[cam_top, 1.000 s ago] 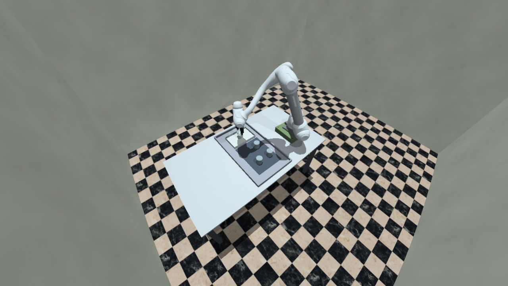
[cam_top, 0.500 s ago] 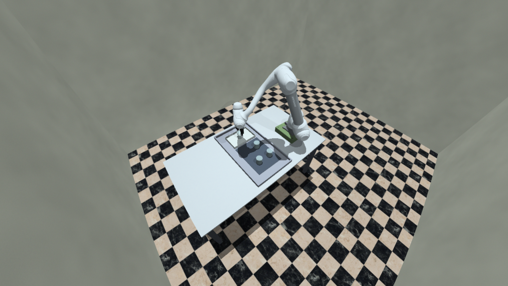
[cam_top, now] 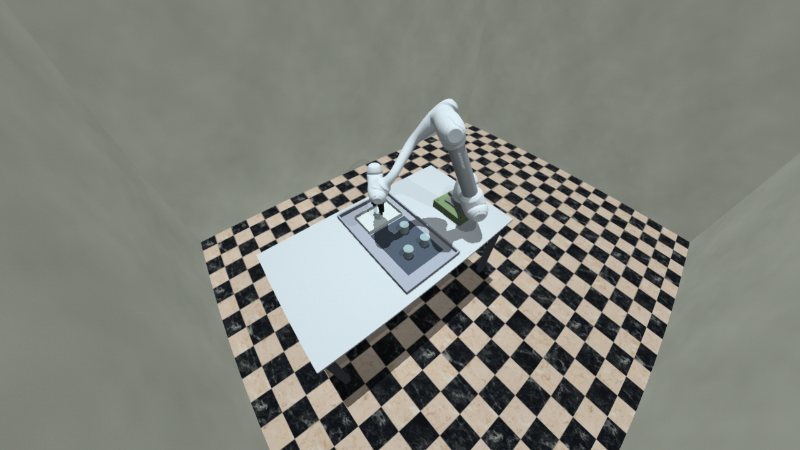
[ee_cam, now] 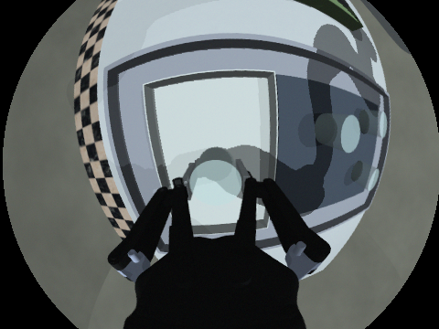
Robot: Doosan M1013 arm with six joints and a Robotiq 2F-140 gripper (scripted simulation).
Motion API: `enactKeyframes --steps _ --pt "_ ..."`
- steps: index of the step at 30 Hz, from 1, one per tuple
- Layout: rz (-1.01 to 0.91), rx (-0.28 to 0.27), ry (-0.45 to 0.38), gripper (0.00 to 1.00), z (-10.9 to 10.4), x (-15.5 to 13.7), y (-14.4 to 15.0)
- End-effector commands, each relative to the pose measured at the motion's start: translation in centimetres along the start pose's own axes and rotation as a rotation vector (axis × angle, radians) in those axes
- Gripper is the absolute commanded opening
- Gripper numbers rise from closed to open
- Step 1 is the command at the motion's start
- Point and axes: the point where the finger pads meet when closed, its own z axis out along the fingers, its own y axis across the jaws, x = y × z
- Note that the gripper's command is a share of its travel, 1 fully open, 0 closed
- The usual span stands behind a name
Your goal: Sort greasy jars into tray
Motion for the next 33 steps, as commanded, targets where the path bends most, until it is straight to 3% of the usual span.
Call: enactKeyframes --steps 1,20,33 --pt "0.0 0.0 0.0 1.0 0.0 0.0 0.0" --pt "0.0 0.0 0.0 1.0 0.0 0.0 0.0" --pt "0.0 0.0 0.0 1.0 -4.3 0.0 0.0"
